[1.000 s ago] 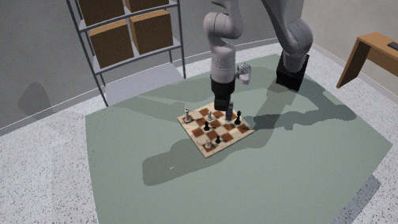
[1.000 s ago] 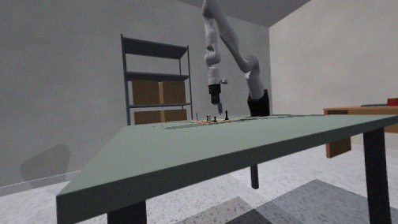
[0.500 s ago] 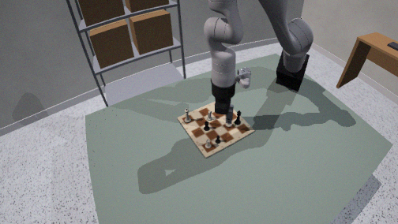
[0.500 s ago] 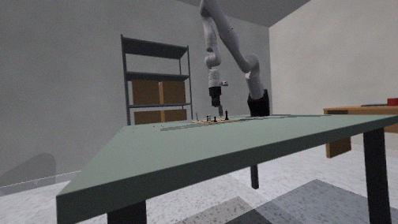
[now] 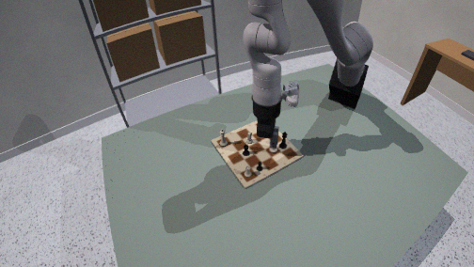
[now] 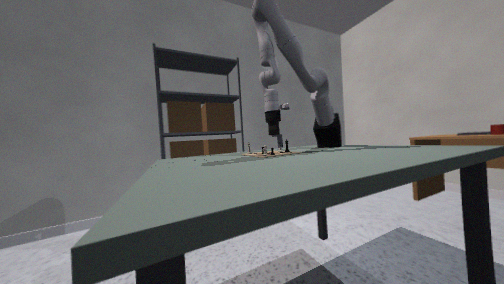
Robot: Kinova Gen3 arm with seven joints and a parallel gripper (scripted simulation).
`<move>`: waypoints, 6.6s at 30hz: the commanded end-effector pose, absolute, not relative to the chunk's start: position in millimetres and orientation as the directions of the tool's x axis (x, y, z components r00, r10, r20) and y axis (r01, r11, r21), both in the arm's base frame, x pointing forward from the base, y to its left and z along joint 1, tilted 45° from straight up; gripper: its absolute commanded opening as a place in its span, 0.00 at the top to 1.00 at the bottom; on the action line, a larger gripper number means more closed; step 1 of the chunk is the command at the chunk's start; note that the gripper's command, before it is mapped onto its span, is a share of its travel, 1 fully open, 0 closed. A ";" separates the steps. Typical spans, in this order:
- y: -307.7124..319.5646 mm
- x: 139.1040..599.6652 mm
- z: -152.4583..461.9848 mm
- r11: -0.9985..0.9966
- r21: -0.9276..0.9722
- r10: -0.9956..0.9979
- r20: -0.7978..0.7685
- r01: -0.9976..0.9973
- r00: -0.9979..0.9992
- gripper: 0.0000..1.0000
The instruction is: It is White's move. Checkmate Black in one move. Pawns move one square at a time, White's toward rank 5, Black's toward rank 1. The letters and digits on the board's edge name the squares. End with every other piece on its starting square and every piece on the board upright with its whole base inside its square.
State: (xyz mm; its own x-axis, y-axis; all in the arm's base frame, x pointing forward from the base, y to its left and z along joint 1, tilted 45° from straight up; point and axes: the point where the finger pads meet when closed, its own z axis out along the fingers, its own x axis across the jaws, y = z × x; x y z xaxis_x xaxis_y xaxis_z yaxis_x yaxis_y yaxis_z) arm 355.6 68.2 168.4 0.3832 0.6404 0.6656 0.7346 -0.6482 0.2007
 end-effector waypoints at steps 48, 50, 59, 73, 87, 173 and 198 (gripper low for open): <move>69.5 357.1 166.5 -0.647 0.201 0.641 0.665 0.735 0.382 1.00; 69.7 357.4 166.1 -0.647 0.201 0.642 0.665 0.735 0.382 1.00; 70.0 357.9 165.5 -0.647 0.202 0.642 0.665 0.735 0.382 1.00; 70.0 357.9 165.5 -0.647 0.202 0.642 0.665 0.735 0.382 1.00; 70.0 357.9 165.5 -0.647 0.202 0.642 0.665 0.735 0.382 1.00; 43.8 319.7 211.6 -0.659 0.221 0.636 0.673 0.719 0.376 0.21; 33.9 305.4 229.0 -0.659 0.221 0.636 0.673 0.719 0.376 0.21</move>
State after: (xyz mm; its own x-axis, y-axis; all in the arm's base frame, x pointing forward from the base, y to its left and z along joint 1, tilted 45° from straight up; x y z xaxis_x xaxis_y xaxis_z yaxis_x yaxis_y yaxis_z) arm 305.0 34.9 227.9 0.3753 0.6399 0.6706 0.7222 -0.6554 0.2212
